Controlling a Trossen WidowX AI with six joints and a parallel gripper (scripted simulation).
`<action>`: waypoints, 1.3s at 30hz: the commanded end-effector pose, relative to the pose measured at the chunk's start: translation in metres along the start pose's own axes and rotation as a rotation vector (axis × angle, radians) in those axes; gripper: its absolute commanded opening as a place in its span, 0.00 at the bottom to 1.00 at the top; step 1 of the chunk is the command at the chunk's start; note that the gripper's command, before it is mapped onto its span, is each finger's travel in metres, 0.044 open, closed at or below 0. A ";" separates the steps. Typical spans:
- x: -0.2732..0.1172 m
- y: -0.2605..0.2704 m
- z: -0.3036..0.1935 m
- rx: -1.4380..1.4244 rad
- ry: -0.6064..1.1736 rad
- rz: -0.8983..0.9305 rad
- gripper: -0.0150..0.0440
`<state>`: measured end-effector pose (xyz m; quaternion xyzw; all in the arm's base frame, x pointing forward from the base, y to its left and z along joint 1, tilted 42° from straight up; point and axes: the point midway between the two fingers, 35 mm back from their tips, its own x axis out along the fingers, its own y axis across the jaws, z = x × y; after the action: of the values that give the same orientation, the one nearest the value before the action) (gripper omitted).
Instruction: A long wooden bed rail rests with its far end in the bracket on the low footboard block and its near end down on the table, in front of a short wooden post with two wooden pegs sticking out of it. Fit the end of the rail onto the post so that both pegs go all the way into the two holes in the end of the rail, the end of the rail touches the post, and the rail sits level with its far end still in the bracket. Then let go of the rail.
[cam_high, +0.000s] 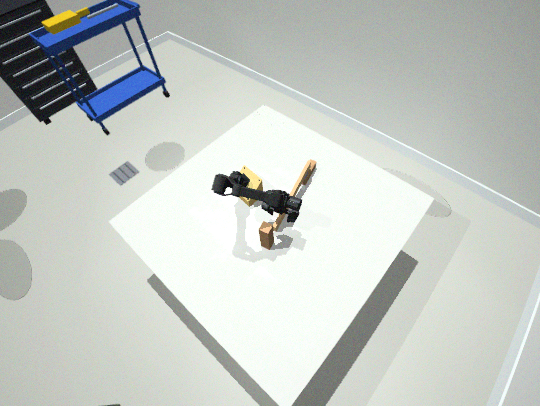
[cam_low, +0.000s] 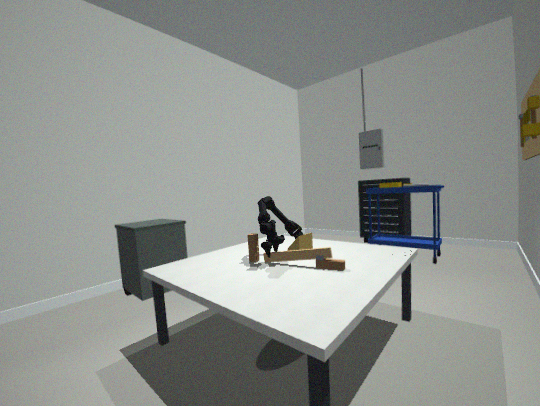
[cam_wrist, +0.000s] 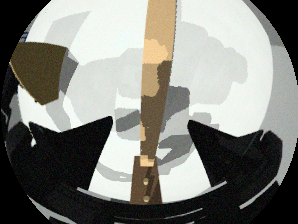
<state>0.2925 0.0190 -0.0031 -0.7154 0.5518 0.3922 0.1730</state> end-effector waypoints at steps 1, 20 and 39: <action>0.008 0.001 0.000 -0.007 0.005 0.002 1.00; 0.029 0.003 -0.001 -0.007 0.008 0.003 0.82; 0.029 0.003 -0.001 -0.007 0.008 0.003 0.25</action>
<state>0.2924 -0.0010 -0.0239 -0.7154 0.5526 0.3922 0.1703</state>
